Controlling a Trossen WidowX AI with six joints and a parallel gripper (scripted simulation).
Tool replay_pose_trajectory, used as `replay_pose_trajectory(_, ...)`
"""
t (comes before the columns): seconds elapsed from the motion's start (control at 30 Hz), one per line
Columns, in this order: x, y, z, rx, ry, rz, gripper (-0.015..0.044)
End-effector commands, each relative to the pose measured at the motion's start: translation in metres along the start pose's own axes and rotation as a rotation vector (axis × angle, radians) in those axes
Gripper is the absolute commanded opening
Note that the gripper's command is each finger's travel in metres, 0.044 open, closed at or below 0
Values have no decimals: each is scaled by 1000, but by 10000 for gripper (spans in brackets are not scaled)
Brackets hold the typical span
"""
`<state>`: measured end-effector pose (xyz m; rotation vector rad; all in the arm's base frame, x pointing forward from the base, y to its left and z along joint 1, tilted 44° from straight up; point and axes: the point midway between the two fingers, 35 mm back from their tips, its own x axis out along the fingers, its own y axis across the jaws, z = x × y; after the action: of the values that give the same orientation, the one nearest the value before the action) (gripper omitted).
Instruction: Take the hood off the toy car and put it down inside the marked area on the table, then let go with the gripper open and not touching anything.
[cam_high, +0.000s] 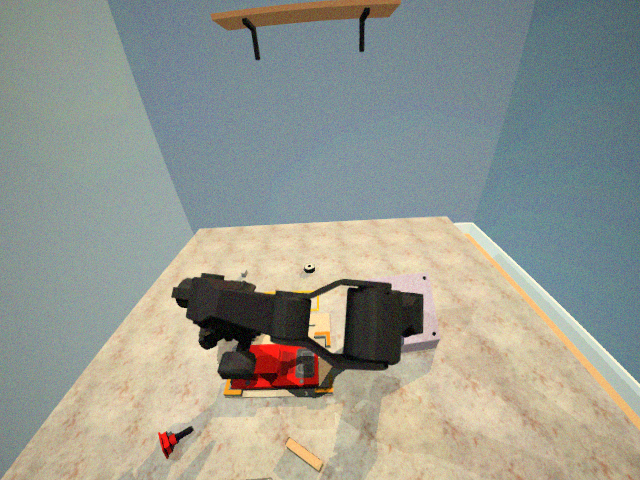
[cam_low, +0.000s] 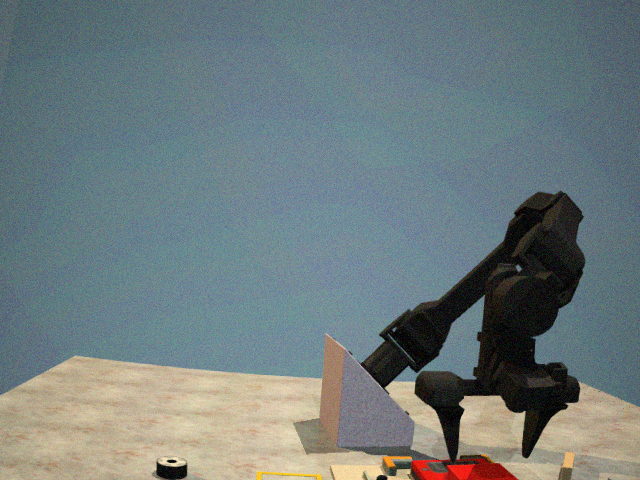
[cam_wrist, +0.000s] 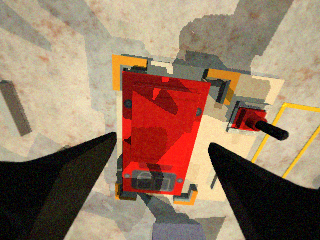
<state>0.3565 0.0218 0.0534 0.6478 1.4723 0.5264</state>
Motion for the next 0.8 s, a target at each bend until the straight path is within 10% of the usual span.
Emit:
replay_pose_trajectory(0.0, 4, 1, -1, 4, 2, 5, 440)
replay_pose_trajectory(0.77, 19, 1, -2, 4, 2, 7, 440)
